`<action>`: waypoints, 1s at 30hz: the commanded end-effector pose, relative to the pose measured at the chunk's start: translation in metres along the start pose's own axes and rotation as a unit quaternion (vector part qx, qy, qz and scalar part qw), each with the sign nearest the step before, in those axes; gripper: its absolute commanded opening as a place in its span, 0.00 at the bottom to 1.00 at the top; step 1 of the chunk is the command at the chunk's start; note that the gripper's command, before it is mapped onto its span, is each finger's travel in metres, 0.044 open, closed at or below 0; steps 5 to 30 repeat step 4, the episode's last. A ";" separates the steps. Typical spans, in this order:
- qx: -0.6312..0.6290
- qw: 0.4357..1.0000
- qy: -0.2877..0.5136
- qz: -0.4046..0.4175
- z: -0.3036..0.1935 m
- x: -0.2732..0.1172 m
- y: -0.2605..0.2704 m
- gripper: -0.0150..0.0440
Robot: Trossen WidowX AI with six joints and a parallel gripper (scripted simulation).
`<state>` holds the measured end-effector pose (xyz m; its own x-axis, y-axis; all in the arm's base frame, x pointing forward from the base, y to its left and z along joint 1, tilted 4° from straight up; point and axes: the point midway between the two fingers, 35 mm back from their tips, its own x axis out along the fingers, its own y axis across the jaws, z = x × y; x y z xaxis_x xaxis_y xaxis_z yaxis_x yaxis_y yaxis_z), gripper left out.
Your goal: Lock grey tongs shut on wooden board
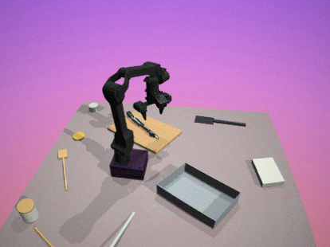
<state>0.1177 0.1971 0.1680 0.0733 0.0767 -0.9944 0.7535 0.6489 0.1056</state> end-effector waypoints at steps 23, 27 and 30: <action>0.002 1.000 0.000 0.001 0.000 -0.001 0.000 1.00; 0.002 1.000 0.000 0.001 0.000 -0.001 0.000 1.00; 0.002 1.000 0.000 0.001 0.000 -0.001 0.000 1.00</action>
